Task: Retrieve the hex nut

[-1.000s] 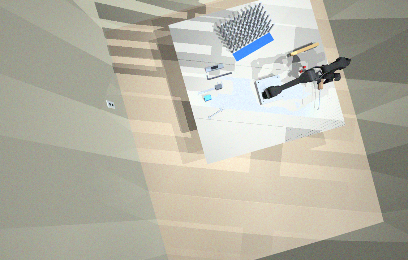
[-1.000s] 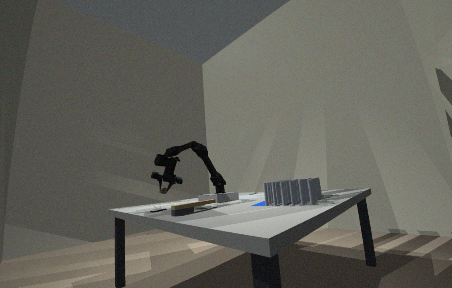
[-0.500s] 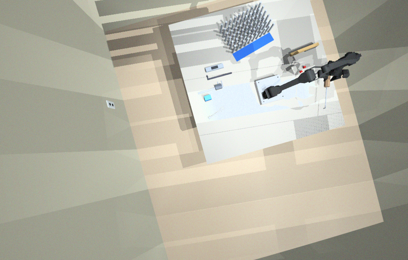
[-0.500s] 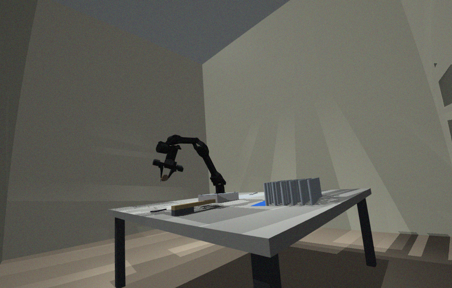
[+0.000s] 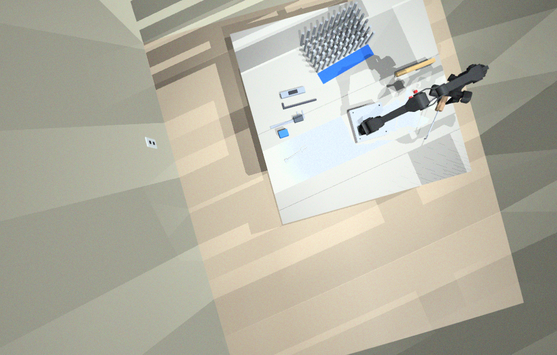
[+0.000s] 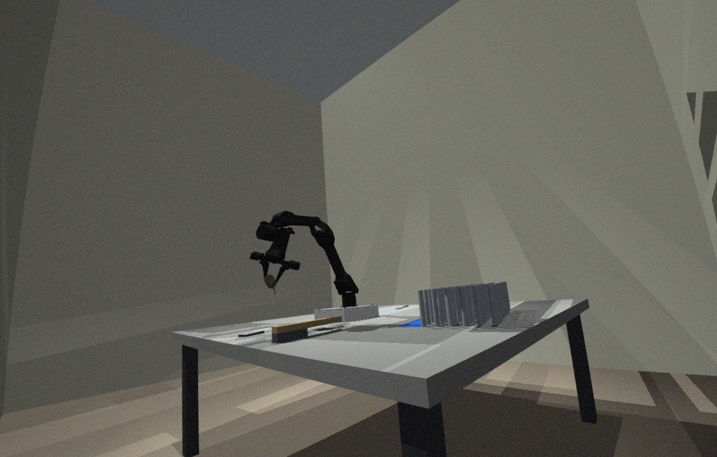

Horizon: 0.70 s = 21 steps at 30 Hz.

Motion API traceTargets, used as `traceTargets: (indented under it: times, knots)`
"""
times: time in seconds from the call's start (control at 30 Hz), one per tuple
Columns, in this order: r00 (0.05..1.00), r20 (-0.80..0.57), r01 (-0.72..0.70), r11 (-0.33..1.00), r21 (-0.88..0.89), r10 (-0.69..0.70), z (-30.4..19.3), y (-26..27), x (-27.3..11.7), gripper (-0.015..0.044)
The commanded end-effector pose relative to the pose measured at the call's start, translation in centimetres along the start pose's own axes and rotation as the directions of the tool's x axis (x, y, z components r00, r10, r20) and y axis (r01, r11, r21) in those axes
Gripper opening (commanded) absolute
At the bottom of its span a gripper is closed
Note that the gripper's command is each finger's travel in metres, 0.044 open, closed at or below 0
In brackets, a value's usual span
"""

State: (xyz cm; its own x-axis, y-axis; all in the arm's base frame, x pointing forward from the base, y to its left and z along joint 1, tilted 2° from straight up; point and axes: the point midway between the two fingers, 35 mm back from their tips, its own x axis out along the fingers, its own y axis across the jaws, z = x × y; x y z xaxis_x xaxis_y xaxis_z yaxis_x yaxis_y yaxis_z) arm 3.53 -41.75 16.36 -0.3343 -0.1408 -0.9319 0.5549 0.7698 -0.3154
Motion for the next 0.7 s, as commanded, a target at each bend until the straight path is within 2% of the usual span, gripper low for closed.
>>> traceTargets:
  times: [0.0,0.33,0.67]
  knots:
    - [0.999,0.038,-0.027,0.993,0.111,0.023,0.9,1.7,-1.0,0.0000]
    - [0.990,0.106,-0.128,0.924,0.361,0.096,2.8,5.8,-2.5,0.0000]
    - [0.971,0.160,-0.237,0.781,0.578,0.176,4.2,10.0,-4.1,0.0000]
